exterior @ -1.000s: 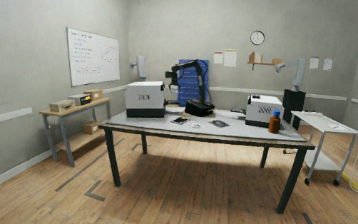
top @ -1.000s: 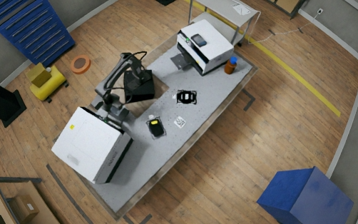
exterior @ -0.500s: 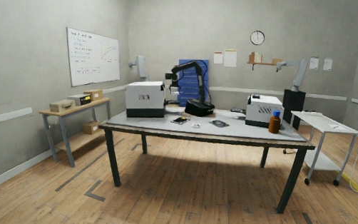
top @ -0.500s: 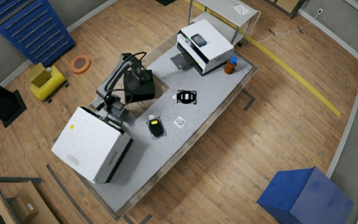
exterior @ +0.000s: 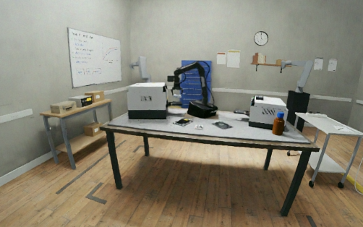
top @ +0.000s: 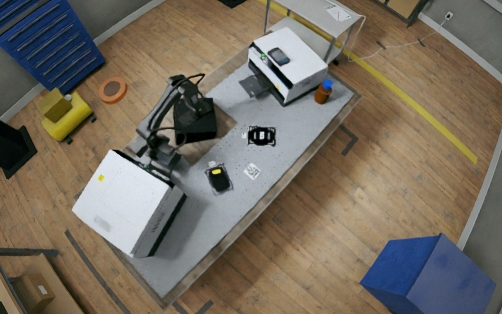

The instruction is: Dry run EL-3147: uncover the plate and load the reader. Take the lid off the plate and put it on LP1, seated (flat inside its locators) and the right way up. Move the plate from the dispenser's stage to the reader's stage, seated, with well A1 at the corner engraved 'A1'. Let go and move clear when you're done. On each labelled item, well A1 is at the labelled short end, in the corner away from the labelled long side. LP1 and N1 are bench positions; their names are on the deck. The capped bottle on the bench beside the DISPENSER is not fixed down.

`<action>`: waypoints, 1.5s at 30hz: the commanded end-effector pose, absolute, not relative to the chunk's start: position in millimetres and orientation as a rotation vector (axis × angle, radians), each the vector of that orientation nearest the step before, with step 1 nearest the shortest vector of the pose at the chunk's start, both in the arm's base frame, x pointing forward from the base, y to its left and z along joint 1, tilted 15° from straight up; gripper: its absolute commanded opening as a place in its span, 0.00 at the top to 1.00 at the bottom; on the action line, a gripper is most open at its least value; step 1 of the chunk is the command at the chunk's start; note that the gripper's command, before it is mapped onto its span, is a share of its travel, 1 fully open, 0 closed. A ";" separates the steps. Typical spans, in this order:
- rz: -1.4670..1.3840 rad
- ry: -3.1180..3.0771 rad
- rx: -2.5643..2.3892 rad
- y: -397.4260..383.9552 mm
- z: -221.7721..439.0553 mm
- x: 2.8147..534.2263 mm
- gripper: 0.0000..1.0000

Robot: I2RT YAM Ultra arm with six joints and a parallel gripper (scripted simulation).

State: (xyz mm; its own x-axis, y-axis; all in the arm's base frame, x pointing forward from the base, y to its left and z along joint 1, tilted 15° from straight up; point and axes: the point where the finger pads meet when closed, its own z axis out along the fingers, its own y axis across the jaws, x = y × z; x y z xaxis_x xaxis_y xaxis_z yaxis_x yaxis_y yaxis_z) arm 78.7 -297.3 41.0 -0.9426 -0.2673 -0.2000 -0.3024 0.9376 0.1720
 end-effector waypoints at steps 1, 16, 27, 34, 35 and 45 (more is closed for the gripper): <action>0.314 2.907 -0.431 -294.4 31.7 84.5 0.14; 0.301 2.908 -0.432 -291.7 17.5 87.3 0.14; 0.315 2.907 -0.432 -287.8 2.0 89.3 0.14; 0.314 2.908 -0.426 -286.0 -5.6 89.5 0.14; 0.315 2.907 -0.430 -285.4 -6.9 90.5 0.14; 0.315 2.907 -0.432 -283.0 -17.1 92.3 0.14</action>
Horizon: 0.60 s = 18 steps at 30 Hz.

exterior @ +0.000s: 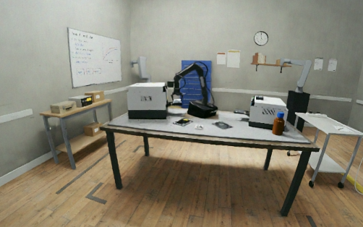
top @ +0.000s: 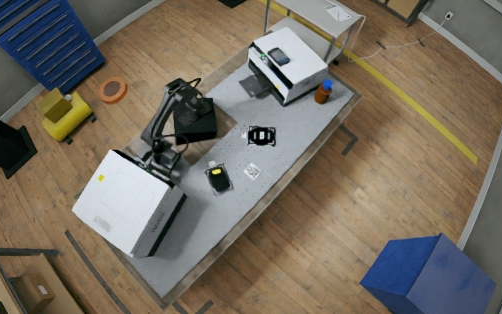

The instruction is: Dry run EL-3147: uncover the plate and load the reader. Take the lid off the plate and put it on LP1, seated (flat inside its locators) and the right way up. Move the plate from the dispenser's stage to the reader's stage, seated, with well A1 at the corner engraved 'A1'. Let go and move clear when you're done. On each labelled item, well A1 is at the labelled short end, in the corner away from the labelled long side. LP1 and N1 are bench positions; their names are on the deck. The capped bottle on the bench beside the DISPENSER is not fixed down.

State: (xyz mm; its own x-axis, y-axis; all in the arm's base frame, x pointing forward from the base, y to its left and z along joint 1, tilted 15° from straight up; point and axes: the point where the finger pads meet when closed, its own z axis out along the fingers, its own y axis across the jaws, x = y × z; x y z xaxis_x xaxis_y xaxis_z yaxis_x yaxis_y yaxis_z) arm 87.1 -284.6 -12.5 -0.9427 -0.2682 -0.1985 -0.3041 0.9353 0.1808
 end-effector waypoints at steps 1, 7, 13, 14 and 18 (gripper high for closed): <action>0.216 2.912 -0.436 -302.0 -4.2 94.0 0.14; 0.274 2.917 -0.433 -290.1 -12.3 89.9 0.14; 0.276 2.909 -0.432 -285.0 -9.7 92.1 0.14; 0.277 2.909 -0.432 -284.1 -9.5 91.9 0.14; 0.238 2.911 -0.436 -293.9 -3.7 93.8 0.14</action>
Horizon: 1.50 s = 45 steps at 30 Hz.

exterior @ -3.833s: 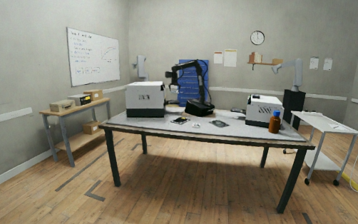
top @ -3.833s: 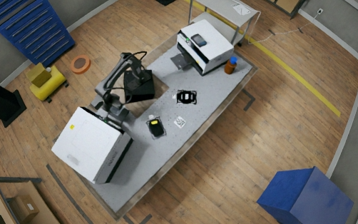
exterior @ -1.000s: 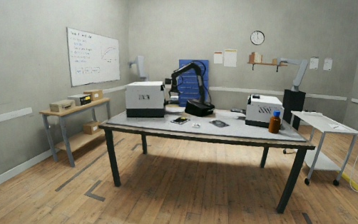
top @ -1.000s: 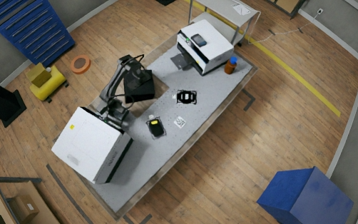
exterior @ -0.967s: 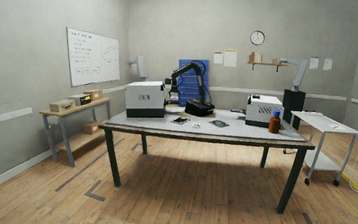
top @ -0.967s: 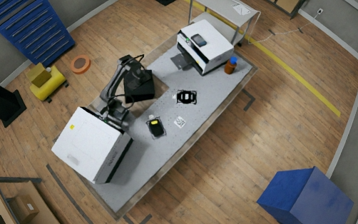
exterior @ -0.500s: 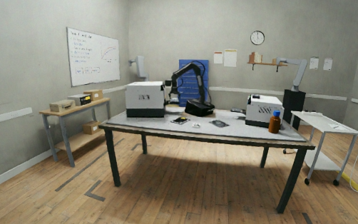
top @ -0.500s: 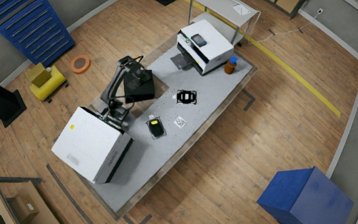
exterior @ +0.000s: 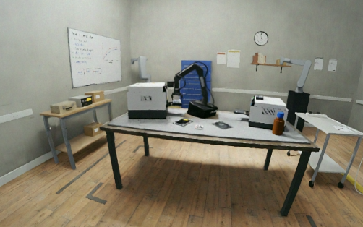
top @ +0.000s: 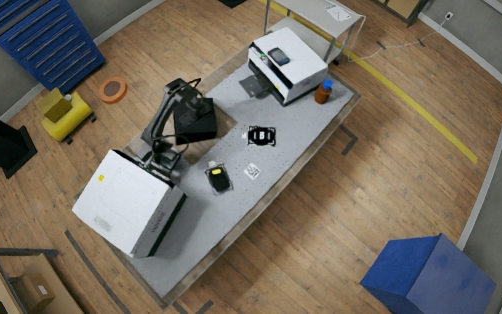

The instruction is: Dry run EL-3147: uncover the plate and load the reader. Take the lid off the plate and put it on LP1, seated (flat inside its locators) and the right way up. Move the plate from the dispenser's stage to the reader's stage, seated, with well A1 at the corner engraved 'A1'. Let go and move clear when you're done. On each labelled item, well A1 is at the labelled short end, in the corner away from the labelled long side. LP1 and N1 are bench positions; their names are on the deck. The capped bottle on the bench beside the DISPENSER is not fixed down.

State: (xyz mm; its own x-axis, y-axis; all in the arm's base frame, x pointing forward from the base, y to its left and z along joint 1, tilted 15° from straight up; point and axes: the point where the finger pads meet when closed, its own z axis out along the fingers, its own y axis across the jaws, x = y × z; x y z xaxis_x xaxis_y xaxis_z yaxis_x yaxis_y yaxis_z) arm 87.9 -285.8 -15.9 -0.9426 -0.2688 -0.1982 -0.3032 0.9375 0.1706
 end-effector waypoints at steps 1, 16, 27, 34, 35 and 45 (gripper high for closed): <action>0.238 2.911 -0.436 -294.0 -3.4 93.8 0.14; 0.239 2.910 -0.437 -294.0 -0.7 93.9 0.14; 0.236 2.910 -0.439 -294.9 0.9 94.2 0.14; 0.231 2.910 -0.442 -295.7 0.6 94.8 0.14; 0.225 2.910 -0.444 -296.7 0.2 95.2 0.14; 0.262 2.910 -0.431 -285.2 -11.6 92.5 0.14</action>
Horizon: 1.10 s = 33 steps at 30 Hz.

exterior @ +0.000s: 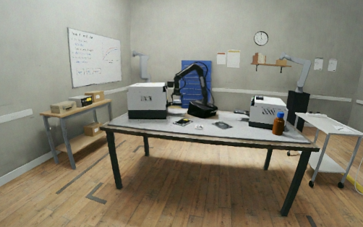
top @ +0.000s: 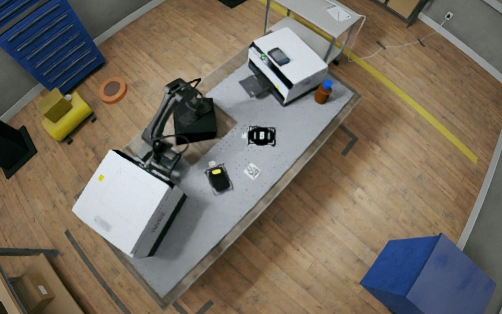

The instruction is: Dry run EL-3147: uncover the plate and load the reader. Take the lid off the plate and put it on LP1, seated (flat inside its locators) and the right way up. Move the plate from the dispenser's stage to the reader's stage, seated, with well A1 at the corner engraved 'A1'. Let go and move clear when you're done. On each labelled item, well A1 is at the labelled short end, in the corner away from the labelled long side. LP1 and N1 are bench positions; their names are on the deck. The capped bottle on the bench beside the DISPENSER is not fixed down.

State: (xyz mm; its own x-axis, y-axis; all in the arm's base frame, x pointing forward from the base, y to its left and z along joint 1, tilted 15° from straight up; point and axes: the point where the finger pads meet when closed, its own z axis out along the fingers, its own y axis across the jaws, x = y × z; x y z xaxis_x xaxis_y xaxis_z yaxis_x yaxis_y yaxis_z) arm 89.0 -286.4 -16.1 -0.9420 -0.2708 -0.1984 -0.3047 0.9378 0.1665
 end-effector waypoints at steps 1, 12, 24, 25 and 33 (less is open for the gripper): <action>0.269 2.910 -0.431 -283.9 -11.8 92.4 0.14; 0.258 2.910 -0.438 -288.5 -17.1 95.3 0.14; 0.274 2.917 -0.432 -286.2 -18.9 90.8 0.14; 0.274 2.917 -0.432 -286.2 -19.0 90.8 0.14; 0.274 2.917 -0.431 -286.0 -19.5 90.6 0.14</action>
State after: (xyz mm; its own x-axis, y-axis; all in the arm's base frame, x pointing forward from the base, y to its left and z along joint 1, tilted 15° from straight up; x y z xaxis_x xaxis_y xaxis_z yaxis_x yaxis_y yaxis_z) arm 89.6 -283.8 -20.8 -0.9421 -0.2705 -0.1984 -0.3041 0.9383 0.1649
